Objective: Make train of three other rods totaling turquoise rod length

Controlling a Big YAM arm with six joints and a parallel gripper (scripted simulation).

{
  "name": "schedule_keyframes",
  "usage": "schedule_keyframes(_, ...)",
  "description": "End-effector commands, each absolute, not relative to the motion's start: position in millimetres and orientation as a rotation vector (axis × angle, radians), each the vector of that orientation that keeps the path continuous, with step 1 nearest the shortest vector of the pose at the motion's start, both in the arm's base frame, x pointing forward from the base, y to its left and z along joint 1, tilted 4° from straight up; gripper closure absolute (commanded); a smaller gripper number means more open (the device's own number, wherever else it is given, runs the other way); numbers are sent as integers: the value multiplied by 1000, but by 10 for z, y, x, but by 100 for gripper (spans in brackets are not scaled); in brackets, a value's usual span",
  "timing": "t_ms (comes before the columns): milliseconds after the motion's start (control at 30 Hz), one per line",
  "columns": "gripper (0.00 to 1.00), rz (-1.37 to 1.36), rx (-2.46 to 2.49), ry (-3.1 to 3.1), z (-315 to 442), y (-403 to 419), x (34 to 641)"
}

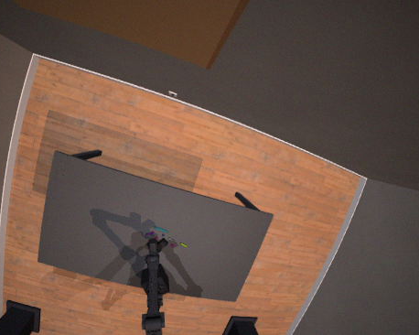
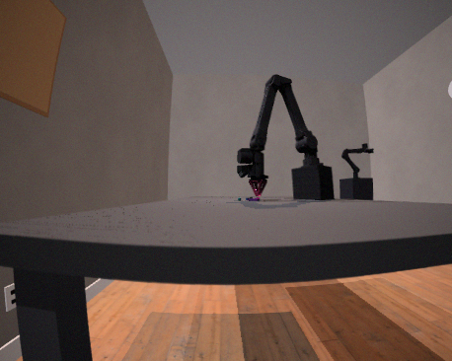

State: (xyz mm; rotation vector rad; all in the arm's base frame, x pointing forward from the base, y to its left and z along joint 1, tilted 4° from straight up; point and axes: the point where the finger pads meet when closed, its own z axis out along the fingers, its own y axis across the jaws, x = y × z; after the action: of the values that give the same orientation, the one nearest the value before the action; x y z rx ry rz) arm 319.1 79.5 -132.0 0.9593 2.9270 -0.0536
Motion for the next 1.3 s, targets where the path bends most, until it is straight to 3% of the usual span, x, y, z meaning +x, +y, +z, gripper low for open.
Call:
schedule_keyframes(0,76,-50,961,2916,-1337,854,3281)
schedule_keyframes(1267,76,-48,964,2912,-1514,799,3292)
